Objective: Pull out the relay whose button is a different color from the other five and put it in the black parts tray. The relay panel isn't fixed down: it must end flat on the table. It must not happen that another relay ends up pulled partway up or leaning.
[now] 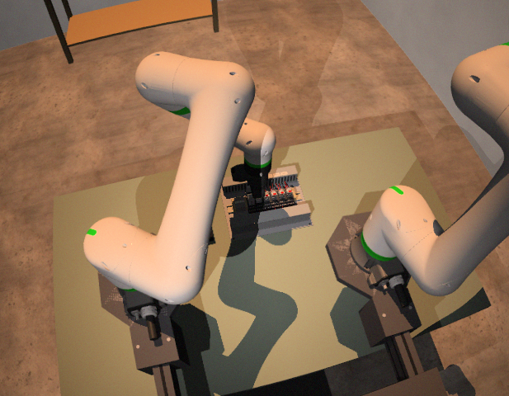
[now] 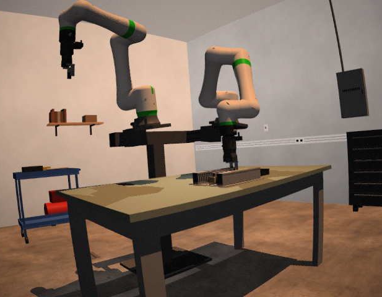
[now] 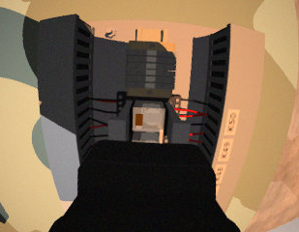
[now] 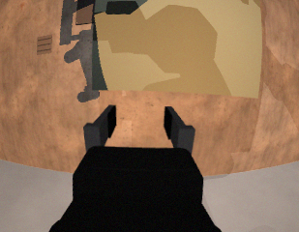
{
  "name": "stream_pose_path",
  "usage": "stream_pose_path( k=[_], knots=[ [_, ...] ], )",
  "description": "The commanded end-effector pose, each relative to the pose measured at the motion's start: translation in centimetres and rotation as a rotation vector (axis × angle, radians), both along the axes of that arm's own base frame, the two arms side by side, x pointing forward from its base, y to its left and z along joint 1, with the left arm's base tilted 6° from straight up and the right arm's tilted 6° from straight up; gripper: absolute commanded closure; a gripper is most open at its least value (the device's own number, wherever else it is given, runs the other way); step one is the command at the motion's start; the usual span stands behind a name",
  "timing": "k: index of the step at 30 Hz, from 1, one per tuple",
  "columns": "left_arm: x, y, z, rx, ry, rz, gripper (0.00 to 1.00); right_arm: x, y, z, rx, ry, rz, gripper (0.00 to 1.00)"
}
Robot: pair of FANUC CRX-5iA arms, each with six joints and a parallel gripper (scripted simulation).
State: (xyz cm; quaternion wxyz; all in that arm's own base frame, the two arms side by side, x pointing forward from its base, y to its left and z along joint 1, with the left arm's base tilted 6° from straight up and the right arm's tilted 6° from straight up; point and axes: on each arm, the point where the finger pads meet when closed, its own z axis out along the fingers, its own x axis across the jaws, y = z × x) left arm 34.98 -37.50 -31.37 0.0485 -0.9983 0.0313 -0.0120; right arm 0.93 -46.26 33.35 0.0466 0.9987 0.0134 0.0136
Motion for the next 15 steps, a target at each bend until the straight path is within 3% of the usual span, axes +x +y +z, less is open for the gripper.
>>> stream_pose_path(
  k=[1,15],
  knots=[
    [0.05,-0.08,0.08,-0.001,-0.004,0.0,1.0,-0.02,-0.02,0.09,-0.002,0.0,0.0,0.0],
    [-0.02,-0.08,0.09,-0.003,-0.027,-0.002,1.0,-0.02,-0.02,0.09,-0.002,0.0,0.0,0.0]
  ],
)
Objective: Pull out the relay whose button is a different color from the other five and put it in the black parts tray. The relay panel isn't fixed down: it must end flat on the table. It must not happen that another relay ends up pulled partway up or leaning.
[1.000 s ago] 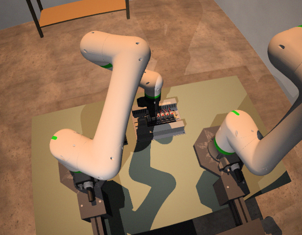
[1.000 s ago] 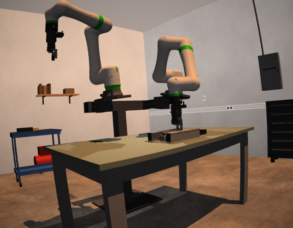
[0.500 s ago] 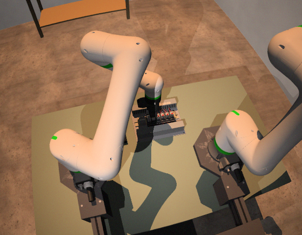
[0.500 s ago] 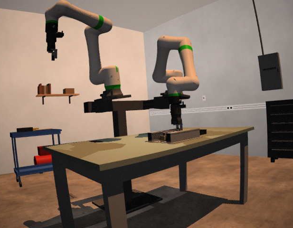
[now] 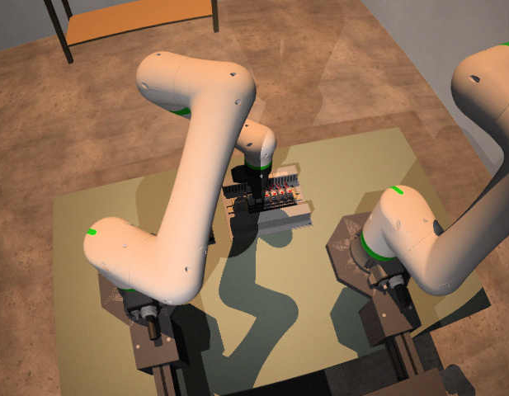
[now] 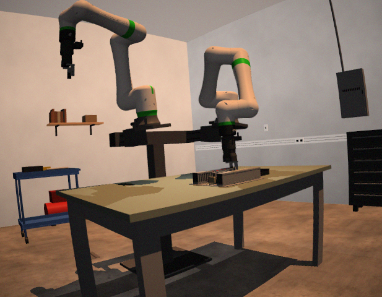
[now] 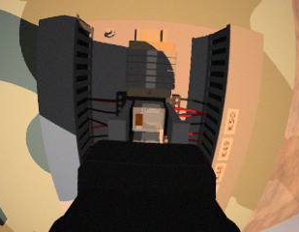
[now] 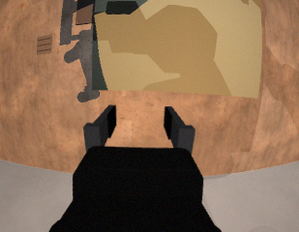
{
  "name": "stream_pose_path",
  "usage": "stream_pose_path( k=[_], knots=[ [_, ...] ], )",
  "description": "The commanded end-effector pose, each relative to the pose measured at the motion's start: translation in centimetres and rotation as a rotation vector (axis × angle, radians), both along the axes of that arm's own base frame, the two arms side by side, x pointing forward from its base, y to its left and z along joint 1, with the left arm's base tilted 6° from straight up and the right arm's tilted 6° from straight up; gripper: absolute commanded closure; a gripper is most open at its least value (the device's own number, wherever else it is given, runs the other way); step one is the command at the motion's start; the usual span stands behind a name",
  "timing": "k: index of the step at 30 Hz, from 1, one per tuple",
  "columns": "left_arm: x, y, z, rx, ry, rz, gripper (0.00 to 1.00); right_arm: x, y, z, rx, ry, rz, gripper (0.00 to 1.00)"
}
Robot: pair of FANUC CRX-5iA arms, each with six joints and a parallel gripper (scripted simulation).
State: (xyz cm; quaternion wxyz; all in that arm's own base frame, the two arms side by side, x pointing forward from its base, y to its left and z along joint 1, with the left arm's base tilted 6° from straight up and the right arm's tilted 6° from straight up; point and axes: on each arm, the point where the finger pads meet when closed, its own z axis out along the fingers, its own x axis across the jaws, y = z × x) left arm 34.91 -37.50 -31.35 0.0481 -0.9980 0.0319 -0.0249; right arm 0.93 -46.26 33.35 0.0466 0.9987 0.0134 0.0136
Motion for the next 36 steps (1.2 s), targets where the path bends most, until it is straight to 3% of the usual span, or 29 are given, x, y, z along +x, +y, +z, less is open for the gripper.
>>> stream_pose_path(
  k=[1,36],
  knots=[
    [0.06,-0.08,0.08,-0.001,-0.001,0.0,1.0,-0.02,-0.02,0.09,-0.002,0.0,0.0,0.0],
    [0.21,-0.09,0.1,0.002,0.053,0.005,1.0,-0.02,-0.02,0.09,-0.002,0.0,0.0,0.0]
  ],
)
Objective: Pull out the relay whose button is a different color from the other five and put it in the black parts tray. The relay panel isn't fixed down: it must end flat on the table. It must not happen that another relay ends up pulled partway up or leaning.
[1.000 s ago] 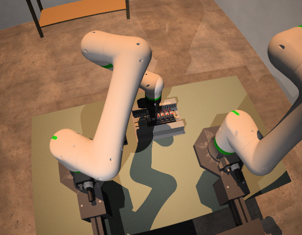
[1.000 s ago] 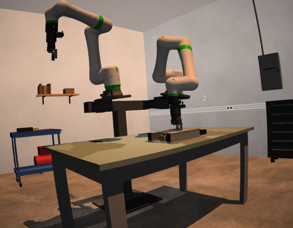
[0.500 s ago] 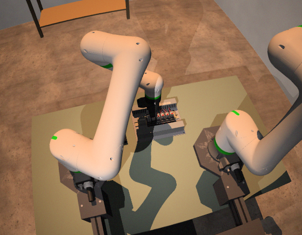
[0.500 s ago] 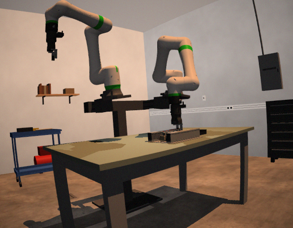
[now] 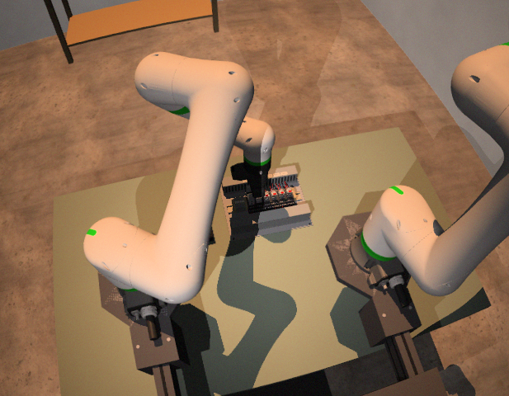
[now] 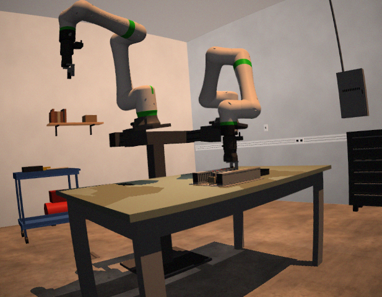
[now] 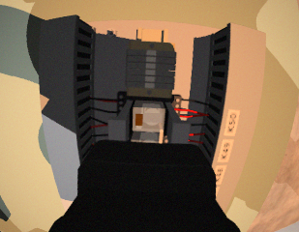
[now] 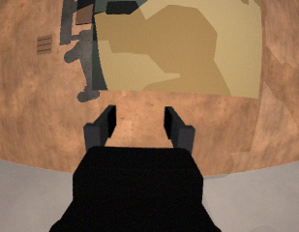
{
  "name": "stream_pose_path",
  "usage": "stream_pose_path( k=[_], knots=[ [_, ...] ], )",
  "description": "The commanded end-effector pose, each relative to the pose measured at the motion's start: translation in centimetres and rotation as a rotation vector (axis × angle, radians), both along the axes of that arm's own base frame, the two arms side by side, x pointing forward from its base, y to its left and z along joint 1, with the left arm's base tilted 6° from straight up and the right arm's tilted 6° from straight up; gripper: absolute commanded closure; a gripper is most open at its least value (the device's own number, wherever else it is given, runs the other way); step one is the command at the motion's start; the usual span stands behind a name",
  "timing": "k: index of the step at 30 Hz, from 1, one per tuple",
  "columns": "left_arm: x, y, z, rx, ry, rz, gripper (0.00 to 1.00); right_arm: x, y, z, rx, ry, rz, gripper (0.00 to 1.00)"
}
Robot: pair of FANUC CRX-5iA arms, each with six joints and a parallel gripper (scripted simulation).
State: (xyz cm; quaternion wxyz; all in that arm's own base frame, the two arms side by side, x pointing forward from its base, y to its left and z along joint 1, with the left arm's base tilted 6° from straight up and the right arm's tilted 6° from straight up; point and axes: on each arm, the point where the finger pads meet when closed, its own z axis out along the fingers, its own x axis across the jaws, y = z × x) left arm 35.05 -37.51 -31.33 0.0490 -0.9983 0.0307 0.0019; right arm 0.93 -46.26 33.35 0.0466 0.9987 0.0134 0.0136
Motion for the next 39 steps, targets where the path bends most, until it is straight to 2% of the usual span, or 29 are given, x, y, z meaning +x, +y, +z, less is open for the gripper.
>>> stream_pose_path(
  k=[1,16,39],
  knots=[
    [0.07,-0.08,0.08,-0.001,0.002,0.0,1.0,-0.02,-0.02,0.09,-0.002,0.0,0.0,0.0],
    [0.14,-0.09,0.09,0.0,0.024,0.003,1.0,-0.02,-0.02,0.09,-0.002,0.0,0.0,0.0],
    [0.02,-0.08,0.11,-0.002,-0.017,-0.001,1.0,-0.02,-0.02,0.09,-0.002,0.0,0.0,0.0]
  ],
)
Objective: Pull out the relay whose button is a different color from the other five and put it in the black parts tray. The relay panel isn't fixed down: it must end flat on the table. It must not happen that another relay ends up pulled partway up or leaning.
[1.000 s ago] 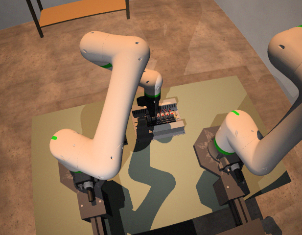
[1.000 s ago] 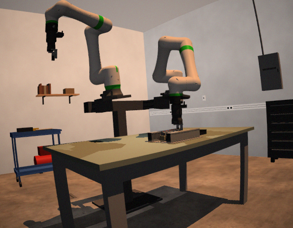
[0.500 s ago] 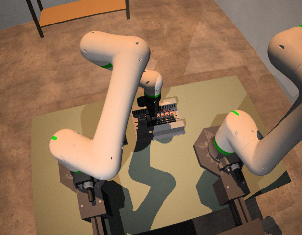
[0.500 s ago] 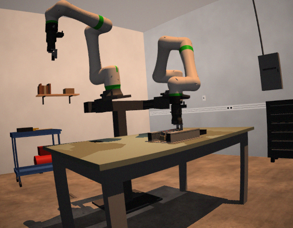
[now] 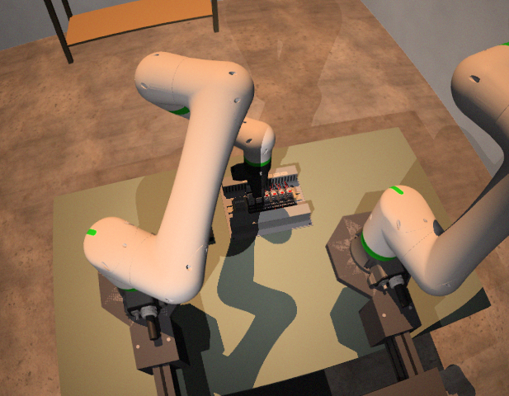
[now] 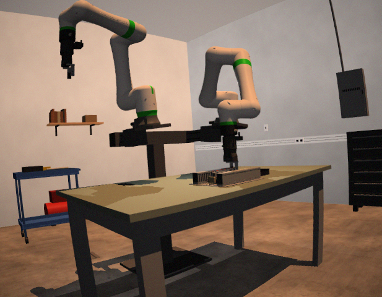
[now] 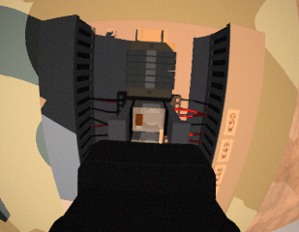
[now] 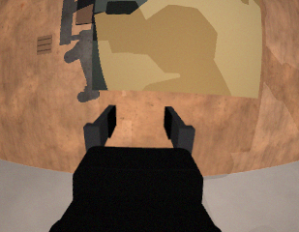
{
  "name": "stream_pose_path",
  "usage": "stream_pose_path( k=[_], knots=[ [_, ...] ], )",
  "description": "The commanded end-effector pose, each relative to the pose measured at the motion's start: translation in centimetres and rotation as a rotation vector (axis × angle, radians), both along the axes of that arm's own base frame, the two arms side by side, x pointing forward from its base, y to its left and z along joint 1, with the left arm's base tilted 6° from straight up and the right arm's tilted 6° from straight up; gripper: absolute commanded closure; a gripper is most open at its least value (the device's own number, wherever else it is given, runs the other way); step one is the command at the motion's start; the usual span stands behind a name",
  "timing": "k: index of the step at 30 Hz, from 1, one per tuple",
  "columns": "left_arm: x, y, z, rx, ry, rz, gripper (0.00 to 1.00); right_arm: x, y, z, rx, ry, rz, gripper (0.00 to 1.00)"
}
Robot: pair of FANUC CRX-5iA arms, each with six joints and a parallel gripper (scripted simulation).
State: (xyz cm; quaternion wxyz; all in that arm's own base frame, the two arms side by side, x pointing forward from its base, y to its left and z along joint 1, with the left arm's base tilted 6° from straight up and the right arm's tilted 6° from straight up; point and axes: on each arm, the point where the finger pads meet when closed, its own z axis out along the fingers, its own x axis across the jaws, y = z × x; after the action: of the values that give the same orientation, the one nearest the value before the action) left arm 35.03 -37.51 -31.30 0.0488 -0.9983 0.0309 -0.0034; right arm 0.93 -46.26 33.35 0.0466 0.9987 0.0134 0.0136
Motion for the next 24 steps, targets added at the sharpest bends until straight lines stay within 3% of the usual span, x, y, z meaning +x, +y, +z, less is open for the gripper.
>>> stream_pose_path(
  k=[1,24],
  knots=[
    [0.04,-0.08,0.08,-0.002,-0.01,-0.001,1.0,-0.02,-0.02,0.09,-0.002,0.0,0.0,0.0],
    [-0.07,-0.08,0.1,-0.004,-0.043,-0.004,1.0,-0.02,-0.02,0.09,-0.002,0.0,0.0,0.0]
  ],
)
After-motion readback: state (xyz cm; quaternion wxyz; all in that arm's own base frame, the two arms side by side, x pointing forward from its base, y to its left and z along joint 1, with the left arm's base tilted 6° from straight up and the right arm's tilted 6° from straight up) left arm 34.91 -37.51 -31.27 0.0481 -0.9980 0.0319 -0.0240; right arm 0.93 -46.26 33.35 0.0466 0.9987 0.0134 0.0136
